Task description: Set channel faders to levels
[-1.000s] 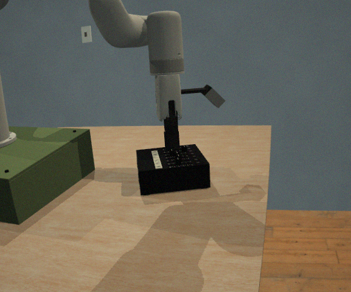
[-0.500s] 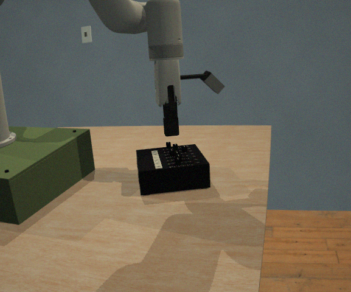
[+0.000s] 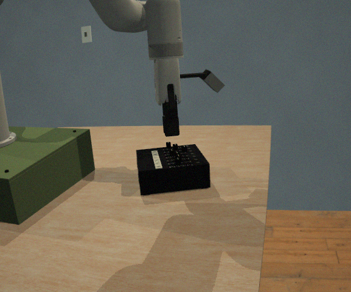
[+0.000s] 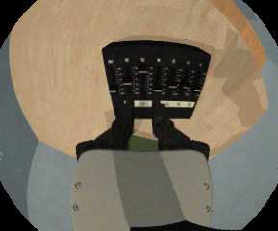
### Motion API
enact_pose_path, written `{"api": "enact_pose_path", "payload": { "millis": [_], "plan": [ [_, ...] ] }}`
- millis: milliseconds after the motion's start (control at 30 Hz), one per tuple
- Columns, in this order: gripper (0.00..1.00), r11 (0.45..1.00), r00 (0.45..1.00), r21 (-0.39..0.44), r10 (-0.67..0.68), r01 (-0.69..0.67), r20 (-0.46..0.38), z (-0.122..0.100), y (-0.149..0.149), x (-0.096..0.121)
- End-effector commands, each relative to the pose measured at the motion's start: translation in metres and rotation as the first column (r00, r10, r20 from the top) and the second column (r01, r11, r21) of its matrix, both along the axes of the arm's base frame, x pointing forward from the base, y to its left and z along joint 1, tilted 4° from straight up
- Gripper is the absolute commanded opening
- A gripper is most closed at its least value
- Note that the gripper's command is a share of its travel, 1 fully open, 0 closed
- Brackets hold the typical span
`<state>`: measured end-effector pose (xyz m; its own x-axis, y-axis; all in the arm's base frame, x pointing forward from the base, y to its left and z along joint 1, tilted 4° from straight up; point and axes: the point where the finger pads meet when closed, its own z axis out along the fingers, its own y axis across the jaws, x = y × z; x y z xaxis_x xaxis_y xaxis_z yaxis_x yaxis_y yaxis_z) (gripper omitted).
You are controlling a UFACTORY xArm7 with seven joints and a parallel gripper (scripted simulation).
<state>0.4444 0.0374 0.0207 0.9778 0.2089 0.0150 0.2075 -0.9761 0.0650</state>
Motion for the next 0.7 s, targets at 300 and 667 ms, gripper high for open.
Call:
{"api": "enact_pose_path", "payload": {
  "millis": [300,667],
  "plan": [
    [1.00,1.000,1.000,0.001,0.000,0.000,0.004,0.022,0.002,0.001],
    [1.00,1.000,1.000,0.001,0.000,0.000,0.004,0.071,0.004,-0.001]
  ]
}}
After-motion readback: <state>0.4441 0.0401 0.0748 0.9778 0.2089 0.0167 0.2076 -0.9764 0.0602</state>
